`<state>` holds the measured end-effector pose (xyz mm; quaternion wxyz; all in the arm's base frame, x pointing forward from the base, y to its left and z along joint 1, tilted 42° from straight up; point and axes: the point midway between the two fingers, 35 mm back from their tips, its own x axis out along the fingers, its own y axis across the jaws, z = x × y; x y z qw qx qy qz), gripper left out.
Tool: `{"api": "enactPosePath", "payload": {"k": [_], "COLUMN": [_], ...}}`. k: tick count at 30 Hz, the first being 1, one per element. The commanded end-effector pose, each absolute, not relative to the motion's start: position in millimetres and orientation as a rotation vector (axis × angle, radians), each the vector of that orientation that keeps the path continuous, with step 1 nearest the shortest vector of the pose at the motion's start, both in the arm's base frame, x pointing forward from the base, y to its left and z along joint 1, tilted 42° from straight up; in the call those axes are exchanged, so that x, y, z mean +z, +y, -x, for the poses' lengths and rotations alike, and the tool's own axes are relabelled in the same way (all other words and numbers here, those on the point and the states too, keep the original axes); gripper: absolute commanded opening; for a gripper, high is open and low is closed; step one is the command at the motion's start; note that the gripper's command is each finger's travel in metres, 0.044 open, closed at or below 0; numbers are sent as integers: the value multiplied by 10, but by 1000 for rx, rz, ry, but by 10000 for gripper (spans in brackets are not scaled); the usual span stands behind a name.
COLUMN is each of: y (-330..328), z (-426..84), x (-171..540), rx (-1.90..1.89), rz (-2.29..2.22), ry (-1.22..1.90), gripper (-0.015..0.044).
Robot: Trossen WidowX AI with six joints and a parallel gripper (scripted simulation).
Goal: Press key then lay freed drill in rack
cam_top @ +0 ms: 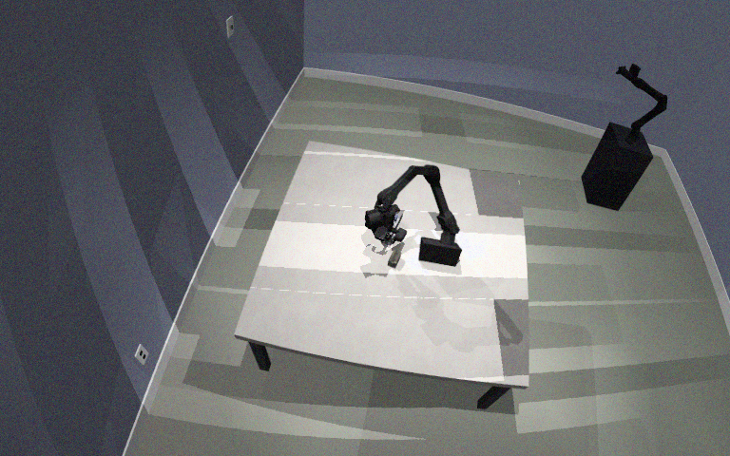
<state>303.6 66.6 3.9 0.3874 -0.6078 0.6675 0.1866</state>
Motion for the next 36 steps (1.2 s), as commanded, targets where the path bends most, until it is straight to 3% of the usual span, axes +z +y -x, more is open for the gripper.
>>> {"api": "enactPosePath", "payload": {"k": [1,36], "y": [683,348], "z": [-3025,-3027], "x": [-31,-253], "rx": [537,536], "rz": [1591,1592], "ry": [1697,1697], "gripper": [440,440]}}
